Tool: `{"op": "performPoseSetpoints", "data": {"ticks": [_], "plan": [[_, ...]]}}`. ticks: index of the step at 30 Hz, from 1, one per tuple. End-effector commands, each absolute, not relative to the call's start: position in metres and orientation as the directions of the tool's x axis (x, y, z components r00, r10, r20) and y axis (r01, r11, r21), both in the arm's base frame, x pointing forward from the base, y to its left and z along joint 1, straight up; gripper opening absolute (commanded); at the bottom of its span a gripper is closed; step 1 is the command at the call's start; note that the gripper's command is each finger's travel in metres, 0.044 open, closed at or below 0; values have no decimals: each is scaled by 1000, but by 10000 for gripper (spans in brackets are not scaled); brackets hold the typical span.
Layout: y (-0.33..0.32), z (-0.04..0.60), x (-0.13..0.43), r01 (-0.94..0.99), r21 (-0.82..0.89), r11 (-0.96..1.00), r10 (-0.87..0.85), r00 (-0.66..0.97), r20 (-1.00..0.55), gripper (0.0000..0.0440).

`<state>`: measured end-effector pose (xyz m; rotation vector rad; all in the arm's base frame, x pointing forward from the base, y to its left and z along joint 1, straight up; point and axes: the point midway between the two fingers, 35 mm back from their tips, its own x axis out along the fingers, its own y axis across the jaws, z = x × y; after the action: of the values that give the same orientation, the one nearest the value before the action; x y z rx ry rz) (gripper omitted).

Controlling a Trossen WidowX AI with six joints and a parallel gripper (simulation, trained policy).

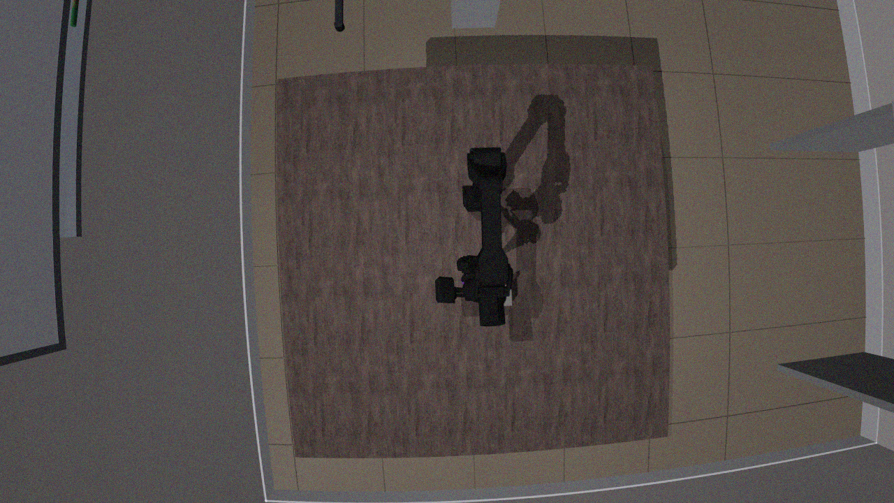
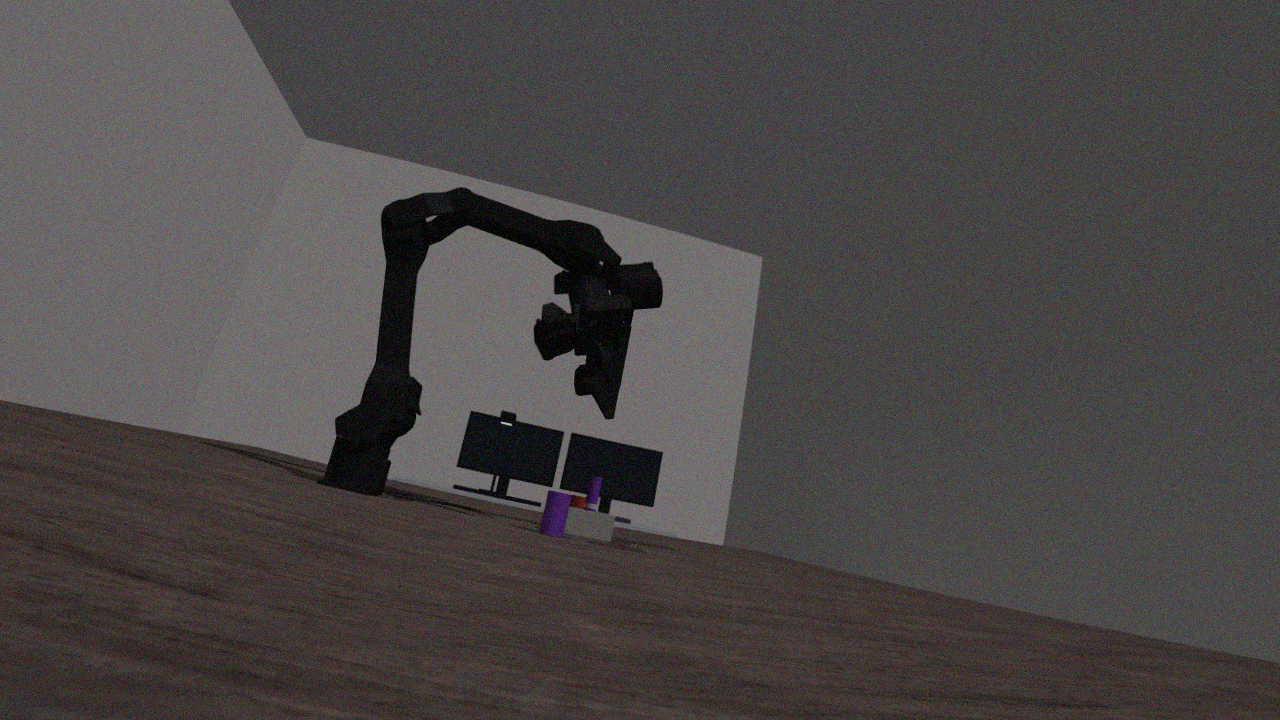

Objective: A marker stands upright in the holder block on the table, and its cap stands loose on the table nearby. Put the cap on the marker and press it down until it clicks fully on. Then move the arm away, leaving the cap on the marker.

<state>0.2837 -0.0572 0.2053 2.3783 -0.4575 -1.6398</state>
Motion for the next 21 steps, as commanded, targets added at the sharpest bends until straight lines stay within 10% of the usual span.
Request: {"op": "performPoseSetpoints", "data": {"ticks": [1, 21], "plan": [[-56, 201, 285, -126, 331, -935, -354, 309, -883, 331], [-48, 163, 280, -79, 224, -971, -232, 122, -965, 335]]}}
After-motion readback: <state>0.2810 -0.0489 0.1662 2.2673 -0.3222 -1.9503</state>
